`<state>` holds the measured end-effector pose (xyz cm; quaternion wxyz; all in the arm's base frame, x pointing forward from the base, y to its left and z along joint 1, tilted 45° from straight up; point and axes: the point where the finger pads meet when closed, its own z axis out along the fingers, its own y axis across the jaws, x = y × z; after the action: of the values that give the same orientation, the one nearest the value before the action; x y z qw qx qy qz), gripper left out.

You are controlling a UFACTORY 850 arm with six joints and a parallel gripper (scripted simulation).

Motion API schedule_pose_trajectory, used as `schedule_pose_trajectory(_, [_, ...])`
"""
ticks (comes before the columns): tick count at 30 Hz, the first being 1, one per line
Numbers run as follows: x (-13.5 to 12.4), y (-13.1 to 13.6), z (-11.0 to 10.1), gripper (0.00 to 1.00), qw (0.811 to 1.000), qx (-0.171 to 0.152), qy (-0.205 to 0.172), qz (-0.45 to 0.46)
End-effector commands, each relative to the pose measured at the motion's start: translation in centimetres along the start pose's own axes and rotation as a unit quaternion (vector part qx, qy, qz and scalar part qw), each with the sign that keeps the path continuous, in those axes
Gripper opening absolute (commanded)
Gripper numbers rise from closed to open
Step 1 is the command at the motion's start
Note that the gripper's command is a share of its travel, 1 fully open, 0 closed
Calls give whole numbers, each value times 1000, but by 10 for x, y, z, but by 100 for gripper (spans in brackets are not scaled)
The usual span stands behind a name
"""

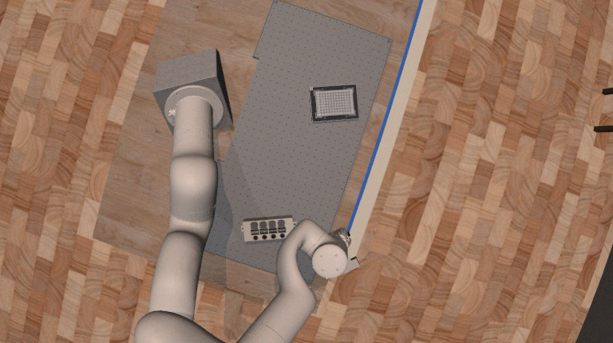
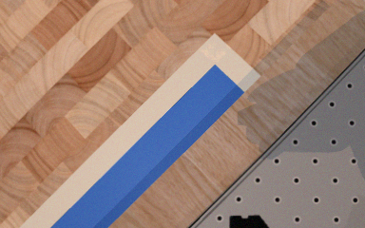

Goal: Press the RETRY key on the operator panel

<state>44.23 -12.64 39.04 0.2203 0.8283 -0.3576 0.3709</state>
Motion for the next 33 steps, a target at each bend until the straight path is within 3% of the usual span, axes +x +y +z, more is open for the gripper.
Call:
schedule_pose_trajectory(1, [-3,10,-2,0,1000,-4,-4,12])
schedule_pose_trajectory(12, [-24,60,-7,0,999,-18,-15,48])
schedule_pose_trajectory(33, [-70,129,-14,0,989,-49,-40,135])
